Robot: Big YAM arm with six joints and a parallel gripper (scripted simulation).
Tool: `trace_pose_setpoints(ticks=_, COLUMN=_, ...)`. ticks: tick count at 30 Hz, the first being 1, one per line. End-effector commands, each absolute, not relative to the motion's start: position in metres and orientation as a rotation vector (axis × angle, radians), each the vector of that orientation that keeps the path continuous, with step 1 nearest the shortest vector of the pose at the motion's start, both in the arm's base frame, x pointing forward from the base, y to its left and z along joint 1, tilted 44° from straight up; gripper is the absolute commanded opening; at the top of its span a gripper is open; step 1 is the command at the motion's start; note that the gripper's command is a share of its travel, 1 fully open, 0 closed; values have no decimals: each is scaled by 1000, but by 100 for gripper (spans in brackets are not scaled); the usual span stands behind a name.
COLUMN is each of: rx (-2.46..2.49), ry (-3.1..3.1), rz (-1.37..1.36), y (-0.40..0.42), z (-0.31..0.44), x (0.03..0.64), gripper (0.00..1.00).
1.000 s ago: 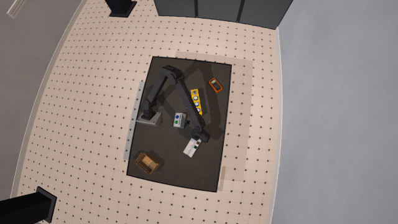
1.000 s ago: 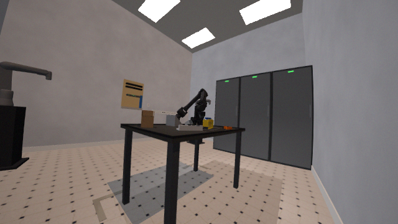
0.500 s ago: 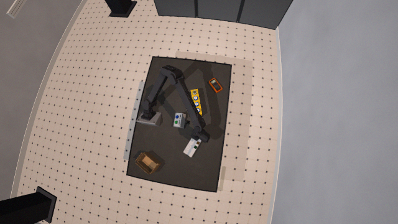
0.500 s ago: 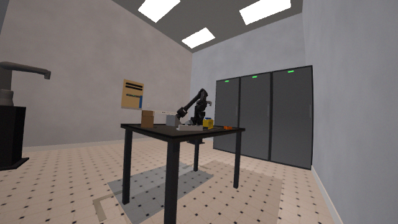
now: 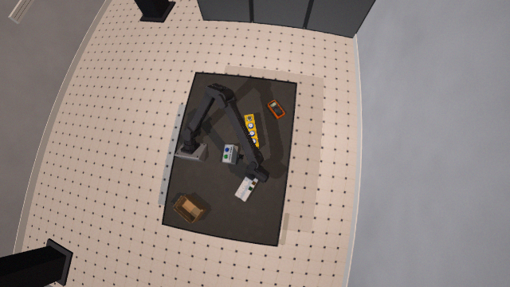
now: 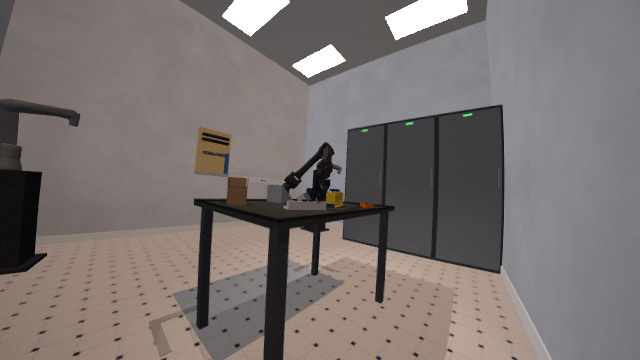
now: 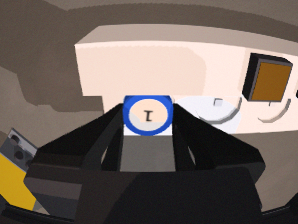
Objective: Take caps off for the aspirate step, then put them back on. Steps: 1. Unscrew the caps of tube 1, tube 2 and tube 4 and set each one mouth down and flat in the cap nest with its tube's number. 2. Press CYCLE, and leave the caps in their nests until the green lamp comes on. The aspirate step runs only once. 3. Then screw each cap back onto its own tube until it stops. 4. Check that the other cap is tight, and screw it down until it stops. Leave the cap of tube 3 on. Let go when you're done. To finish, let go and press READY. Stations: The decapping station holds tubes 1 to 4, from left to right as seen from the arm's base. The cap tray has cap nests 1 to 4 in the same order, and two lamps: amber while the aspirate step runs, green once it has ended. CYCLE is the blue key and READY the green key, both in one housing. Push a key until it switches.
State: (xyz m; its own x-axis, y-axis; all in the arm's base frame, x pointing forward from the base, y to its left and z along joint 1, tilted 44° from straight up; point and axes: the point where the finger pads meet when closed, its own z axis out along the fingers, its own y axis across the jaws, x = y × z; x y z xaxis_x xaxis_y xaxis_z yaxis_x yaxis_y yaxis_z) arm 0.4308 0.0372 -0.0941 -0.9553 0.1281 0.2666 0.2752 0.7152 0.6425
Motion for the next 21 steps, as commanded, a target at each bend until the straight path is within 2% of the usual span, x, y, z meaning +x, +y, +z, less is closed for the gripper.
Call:
trace_pose_setpoints(ticks=1, rx=-289, ry=-2716, rz=-1063, y=48, z=-95, x=442, gripper=0)
trace_pose_setpoints(ticks=21, rx=-277, ry=-2721, rz=-1064, y=47, z=-96, x=442, gripper=0)
